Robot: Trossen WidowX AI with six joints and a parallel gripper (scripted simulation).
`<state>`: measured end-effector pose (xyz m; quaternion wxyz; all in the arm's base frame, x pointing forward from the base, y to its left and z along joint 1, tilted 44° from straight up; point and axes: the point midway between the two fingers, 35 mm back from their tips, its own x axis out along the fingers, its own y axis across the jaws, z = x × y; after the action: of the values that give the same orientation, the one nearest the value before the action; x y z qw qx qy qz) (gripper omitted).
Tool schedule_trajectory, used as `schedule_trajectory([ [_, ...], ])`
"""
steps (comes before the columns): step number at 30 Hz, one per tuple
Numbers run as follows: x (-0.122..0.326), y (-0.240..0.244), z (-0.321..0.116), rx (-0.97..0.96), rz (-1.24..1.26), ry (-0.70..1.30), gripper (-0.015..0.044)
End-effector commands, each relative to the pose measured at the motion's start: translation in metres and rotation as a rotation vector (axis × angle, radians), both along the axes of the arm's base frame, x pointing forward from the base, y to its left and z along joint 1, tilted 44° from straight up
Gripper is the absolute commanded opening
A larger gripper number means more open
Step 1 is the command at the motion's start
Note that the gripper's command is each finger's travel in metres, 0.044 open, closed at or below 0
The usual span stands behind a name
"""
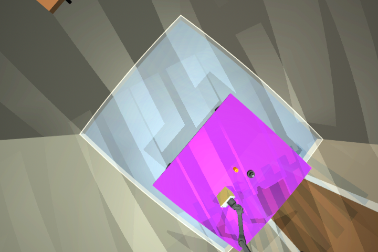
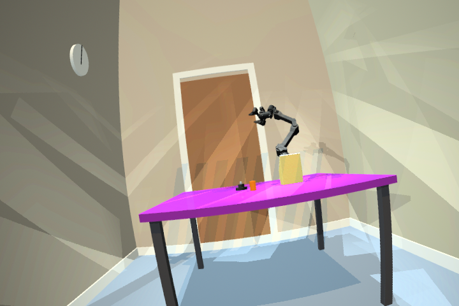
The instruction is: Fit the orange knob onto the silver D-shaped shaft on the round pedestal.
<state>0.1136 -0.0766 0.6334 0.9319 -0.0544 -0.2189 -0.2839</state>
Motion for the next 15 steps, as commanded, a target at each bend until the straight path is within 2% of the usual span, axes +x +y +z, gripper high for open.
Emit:
schedule_trajectory([
  [1,0.065,-0.011,-0.034,0.086,0.061,0.122,0.044],
  [4,0.103,-0.015,-0.059,0.151,0.09,0.202,0.044],
  [7,0.125,-0.008,-0.074,0.138,0.143,0.248,0.044],
  [15,0.215,0.001,-0.163,0.295,0.203,0.49,0.044],
])
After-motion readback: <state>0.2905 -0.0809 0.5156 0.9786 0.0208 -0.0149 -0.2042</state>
